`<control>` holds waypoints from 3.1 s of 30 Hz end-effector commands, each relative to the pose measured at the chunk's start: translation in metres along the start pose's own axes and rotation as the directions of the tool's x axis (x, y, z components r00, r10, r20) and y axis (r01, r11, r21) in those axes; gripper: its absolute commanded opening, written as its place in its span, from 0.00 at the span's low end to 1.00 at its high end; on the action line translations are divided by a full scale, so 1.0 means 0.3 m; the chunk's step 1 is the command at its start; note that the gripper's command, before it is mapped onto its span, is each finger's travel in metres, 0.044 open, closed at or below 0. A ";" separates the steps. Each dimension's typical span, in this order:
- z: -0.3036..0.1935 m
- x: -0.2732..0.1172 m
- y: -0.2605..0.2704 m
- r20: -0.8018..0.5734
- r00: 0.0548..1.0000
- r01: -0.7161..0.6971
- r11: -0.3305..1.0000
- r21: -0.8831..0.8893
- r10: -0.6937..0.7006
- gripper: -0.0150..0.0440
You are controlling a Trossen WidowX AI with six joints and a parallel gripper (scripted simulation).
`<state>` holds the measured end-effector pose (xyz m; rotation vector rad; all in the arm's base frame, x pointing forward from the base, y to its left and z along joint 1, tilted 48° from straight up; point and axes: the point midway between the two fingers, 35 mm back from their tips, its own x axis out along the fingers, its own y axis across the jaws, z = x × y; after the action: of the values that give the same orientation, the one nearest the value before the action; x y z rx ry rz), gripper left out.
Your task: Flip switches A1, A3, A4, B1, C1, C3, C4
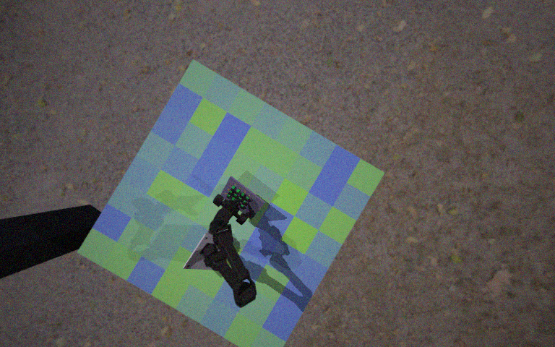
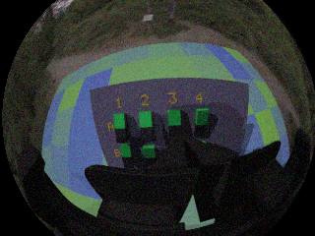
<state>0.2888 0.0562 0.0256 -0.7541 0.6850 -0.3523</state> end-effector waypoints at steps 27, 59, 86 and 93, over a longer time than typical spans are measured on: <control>-0.019 0.058 0.006 -0.009 1.000 -0.004 1.000 -0.019 0.004 0.25; -0.020 0.066 0.006 -0.009 1.000 -0.004 1.000 -0.019 0.004 0.25; -0.020 0.078 0.006 -0.009 1.000 -0.004 1.000 -0.019 0.004 0.25; -0.011 -0.070 0.023 -0.038 0.999 -0.015 1.000 -0.013 0.015 0.25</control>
<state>0.2850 0.0534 0.0112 -0.7760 0.7388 -0.3407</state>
